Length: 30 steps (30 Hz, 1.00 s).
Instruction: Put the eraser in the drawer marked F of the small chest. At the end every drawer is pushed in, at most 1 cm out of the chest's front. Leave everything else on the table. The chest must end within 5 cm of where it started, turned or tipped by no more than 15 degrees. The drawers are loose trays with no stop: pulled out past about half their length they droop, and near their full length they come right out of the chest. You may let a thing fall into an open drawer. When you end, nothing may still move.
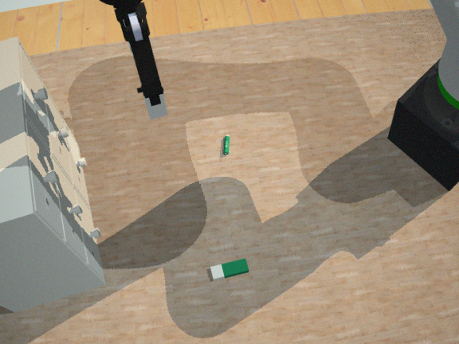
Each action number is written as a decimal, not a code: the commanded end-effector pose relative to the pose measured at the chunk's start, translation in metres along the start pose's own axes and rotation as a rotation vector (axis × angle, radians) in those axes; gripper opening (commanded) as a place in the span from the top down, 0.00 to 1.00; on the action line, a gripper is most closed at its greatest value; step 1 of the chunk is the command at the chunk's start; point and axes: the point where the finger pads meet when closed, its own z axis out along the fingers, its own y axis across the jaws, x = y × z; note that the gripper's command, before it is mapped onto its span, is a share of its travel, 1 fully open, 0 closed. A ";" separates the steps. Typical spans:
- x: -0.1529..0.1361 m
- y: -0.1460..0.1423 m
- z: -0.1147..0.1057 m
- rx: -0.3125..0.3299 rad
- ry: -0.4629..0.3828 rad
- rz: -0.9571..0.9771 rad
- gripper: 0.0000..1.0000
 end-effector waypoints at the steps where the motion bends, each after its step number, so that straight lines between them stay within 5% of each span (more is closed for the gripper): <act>1: 0.000 0.000 0.000 0.000 0.000 0.000 0.00; 20: 0.000 0.000 0.000 0.000 0.000 -0.007 0.00; 30: -0.002 0.017 0.000 0.001 0.002 -0.274 0.00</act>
